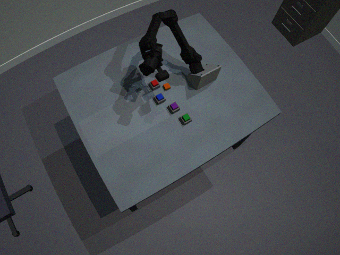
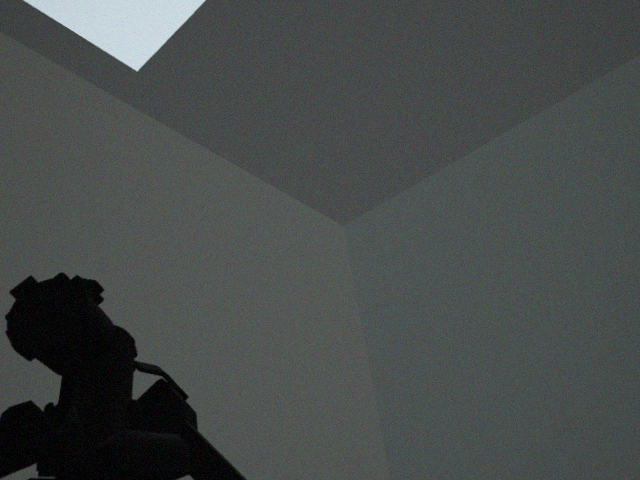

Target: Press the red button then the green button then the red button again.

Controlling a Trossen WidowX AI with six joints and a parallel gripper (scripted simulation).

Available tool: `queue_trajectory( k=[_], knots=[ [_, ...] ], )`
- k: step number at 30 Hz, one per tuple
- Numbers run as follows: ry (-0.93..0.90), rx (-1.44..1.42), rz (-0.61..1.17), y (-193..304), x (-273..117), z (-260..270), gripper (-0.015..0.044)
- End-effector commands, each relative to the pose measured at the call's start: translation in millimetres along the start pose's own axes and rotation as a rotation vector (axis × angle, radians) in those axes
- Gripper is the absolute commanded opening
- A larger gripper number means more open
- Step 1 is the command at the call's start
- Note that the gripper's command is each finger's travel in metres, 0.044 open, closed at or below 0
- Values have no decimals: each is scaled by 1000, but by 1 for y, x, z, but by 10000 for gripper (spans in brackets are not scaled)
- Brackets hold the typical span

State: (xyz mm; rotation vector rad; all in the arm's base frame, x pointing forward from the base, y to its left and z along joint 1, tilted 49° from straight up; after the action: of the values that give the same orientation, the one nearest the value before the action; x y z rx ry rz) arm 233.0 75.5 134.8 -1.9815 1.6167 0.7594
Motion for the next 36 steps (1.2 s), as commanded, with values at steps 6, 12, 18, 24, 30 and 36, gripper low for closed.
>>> queue_trajectory(
  k=[6,12,18,24,30,36],
  knots=[
    [18,-29,8,2,21,-1,321],
    [23,-28,8,3,65,-3,164],
    [23,-28,8,3,65,-3,20],
    [23,-28,8,3,65,-3,20],
    [23,-28,8,3,66,-3,20],
    [22,-28,8,3,76,-3,20]
  ],
)
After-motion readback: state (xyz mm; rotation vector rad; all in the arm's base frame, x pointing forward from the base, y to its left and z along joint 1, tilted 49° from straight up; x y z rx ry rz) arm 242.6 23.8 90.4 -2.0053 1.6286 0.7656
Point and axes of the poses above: the point midway between the two fingers, 35 mm back from their tips, its own x axis out along the fingers, its own z axis across the jaws, y = z × x, the point moved 2 cm from there along -x, back along the fingers, and after that the axes turned 4 degrees about -x, right-handed, at the moved point
